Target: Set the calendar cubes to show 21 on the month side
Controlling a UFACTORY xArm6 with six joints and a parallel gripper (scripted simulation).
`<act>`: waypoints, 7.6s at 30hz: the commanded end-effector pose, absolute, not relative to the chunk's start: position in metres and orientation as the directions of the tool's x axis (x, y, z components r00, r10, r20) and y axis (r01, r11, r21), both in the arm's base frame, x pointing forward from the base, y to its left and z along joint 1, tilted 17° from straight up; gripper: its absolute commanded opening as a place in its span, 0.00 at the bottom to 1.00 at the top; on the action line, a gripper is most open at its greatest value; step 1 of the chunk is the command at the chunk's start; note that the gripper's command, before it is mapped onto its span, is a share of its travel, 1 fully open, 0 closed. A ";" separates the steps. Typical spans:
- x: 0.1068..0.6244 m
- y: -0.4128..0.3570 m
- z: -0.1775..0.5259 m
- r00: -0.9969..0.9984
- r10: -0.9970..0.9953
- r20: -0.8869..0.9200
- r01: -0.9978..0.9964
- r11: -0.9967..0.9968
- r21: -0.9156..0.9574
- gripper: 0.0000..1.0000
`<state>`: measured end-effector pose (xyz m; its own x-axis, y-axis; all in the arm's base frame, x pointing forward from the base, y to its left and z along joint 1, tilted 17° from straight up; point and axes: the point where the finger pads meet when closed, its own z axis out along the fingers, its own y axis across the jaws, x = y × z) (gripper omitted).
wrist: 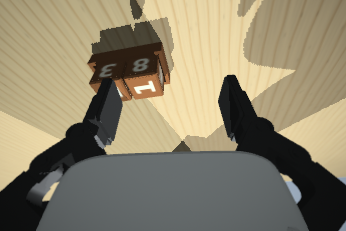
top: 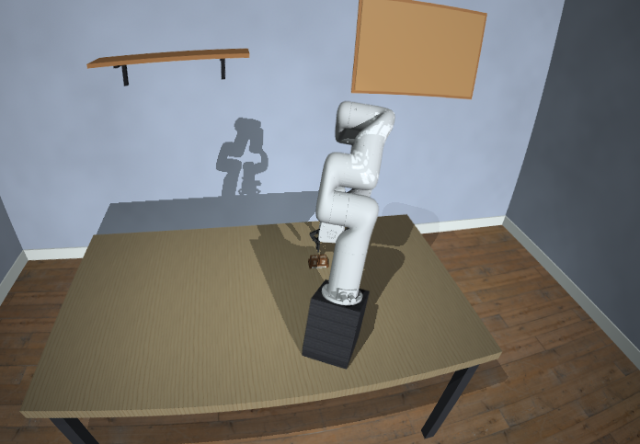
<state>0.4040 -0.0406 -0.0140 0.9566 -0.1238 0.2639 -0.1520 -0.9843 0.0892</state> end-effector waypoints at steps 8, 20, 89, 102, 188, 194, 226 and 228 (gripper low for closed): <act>0.393 -0.045 -0.016 0.946 -0.159 0.283 -0.190 -0.978 0.084 1.00; 0.385 -0.049 -0.018 0.864 -0.407 0.296 -0.428 -0.904 0.008 1.00; 0.346 -0.064 -0.026 0.535 -0.804 0.260 -0.803 -0.579 -0.141 1.00; 0.346 -0.064 -0.026 0.535 -0.804 0.260 -0.803 -0.579 -0.141 1.00; 0.335 -0.058 0.015 0.535 -0.804 0.260 -0.803 -0.579 -0.141 1.00; 0.334 -0.058 0.021 0.535 -0.804 0.260 -0.803 -0.579 -0.141 1.00; 0.334 -0.053 0.031 0.511 -0.821 0.255 -0.818 -0.555 -0.148 1.00; 0.336 -0.050 0.031 0.492 -0.834 0.251 -0.830 -0.536 -0.154 1.00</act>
